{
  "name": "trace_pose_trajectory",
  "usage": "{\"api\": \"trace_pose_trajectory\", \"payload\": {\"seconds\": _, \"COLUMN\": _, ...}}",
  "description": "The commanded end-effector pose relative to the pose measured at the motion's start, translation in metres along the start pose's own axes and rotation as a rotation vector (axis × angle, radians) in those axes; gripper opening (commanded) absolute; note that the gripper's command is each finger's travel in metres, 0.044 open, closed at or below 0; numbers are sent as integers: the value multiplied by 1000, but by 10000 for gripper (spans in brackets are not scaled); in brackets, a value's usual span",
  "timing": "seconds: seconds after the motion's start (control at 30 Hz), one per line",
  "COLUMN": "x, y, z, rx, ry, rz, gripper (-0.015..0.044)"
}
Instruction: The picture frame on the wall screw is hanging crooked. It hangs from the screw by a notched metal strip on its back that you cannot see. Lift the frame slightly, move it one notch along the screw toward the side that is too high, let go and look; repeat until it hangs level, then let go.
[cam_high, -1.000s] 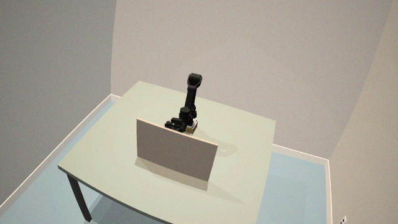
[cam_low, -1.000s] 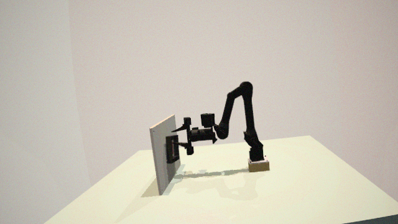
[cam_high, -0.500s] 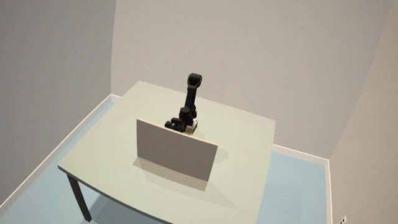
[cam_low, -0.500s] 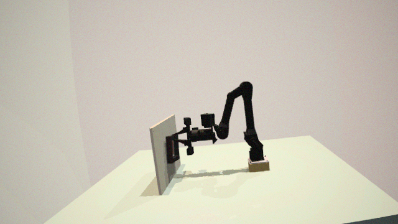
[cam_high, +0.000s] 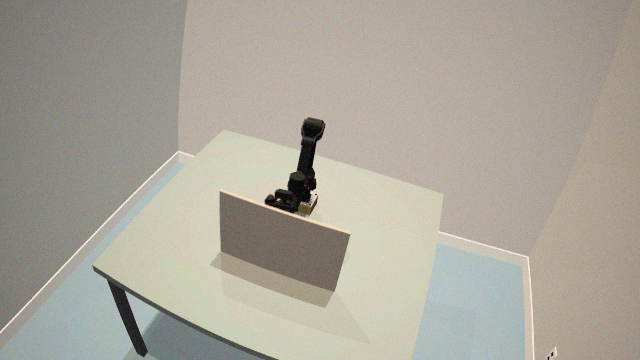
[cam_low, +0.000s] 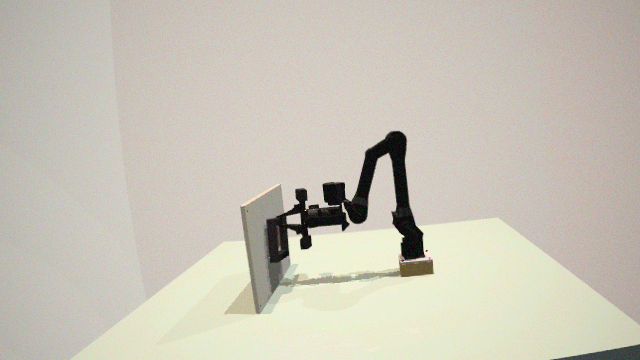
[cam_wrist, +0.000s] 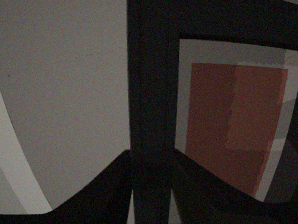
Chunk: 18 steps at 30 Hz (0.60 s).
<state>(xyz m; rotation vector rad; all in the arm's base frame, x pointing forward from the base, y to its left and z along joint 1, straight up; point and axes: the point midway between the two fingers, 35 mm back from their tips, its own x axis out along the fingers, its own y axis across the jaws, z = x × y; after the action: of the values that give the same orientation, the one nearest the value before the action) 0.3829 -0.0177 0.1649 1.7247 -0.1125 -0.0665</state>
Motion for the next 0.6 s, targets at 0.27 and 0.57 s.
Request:
{"api": "trace_pose_trajectory", "payload": {"seconds": 0.27, "x": 0, "y": 4, "z": 0, "rx": 4, "ry": 2, "rz": 2, "gripper": 0}}
{"api": "trace_pose_trajectory", "payload": {"seconds": 0.57, "x": 0, "y": 7, "z": 0, "rx": 4, "ry": 2, "rz": 2, "gripper": 0}}
